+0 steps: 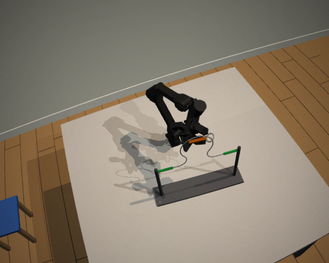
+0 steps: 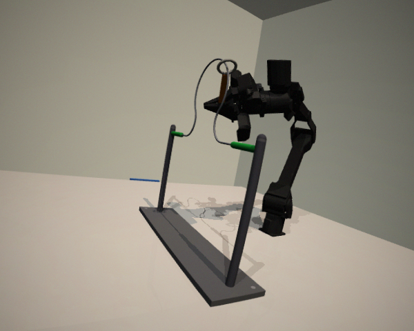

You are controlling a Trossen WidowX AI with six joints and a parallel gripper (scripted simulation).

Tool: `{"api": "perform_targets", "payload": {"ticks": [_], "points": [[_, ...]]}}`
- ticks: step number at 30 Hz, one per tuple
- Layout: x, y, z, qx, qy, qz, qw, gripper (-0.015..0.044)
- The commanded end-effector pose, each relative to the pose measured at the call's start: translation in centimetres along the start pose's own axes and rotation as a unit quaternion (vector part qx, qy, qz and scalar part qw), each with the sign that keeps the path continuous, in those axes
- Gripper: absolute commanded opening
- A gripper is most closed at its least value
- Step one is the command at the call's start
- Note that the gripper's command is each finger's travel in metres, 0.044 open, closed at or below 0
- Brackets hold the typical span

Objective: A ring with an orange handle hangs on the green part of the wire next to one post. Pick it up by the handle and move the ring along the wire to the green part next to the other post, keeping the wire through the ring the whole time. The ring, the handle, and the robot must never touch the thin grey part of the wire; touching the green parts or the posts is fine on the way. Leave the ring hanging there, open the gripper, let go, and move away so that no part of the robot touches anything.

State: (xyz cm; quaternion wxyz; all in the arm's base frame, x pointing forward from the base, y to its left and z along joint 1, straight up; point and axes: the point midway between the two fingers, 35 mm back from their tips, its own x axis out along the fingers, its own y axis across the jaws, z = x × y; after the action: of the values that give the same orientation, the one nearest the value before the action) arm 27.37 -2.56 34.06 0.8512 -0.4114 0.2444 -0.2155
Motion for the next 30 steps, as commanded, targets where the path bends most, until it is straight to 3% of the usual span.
{"api": "perform_targets", "payload": {"ticks": [1, 30], "points": [[0.1, -0.1, -0.1, -0.025, -0.001, -0.015, 1.0, -0.015], [0.0, -1.6, 0.3, -0.188, -0.019, -0.112, 0.976, -0.015]]}}
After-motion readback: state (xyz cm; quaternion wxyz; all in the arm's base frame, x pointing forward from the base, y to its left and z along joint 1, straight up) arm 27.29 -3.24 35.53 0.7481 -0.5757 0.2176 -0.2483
